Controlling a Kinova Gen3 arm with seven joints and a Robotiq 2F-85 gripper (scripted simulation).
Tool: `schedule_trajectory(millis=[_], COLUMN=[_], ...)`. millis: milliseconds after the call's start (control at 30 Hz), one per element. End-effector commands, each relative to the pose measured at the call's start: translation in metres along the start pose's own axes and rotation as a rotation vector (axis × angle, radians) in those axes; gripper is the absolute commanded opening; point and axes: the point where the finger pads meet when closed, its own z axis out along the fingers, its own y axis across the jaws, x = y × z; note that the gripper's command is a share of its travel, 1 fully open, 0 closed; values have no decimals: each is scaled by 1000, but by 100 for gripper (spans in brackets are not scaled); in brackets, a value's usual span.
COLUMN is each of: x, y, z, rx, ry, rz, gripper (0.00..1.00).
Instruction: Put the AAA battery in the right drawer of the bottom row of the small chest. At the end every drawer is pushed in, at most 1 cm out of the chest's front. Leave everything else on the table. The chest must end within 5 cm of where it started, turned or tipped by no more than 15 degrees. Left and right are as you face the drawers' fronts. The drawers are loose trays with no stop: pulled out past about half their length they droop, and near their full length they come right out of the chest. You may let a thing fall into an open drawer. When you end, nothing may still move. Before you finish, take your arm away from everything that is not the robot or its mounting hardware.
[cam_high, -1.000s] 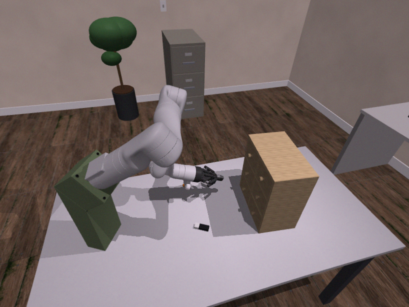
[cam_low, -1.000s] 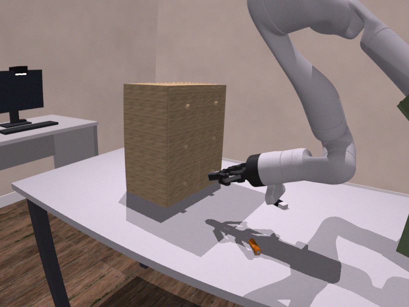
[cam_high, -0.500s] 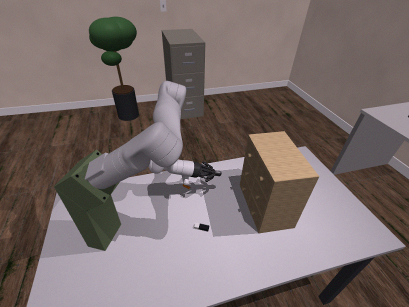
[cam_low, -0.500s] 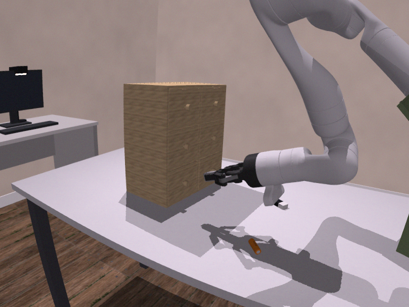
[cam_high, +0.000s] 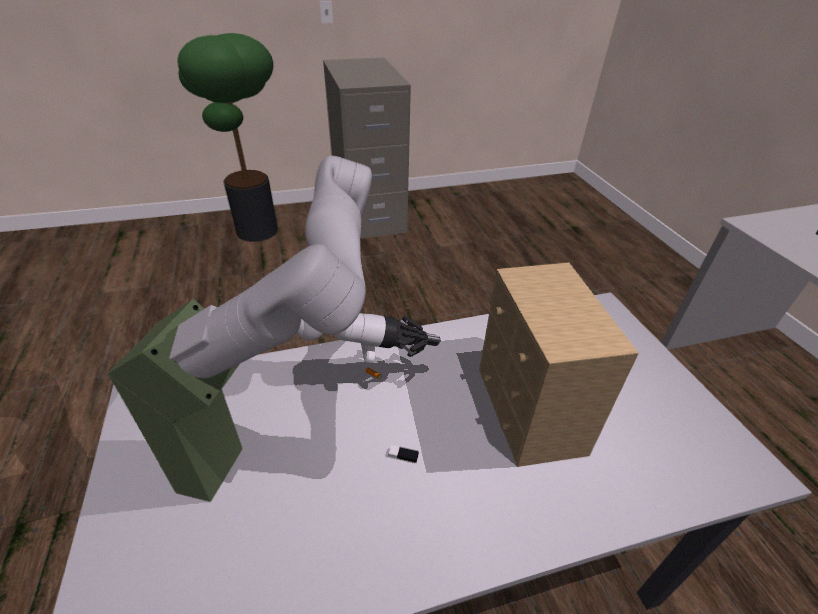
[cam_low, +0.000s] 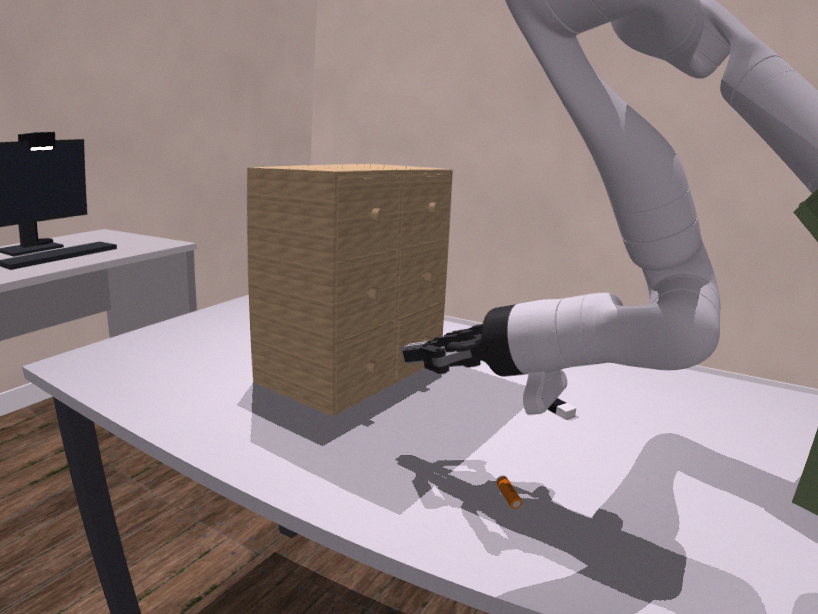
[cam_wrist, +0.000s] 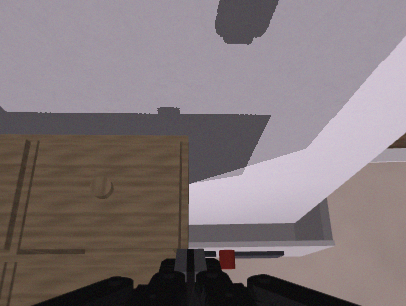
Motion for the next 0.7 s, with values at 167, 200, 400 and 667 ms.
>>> schedule_trajectory(millis=[167, 200, 400, 667], x=[-3, -3, -4, -5], y=[7, 8, 12, 15], z=[-2, -2, -3, -4], rx=[-2, -2, -2, -2], ry=[-2, -2, -2, -2], rz=[6, 6, 6, 6], gripper=[0, 0, 0, 0])
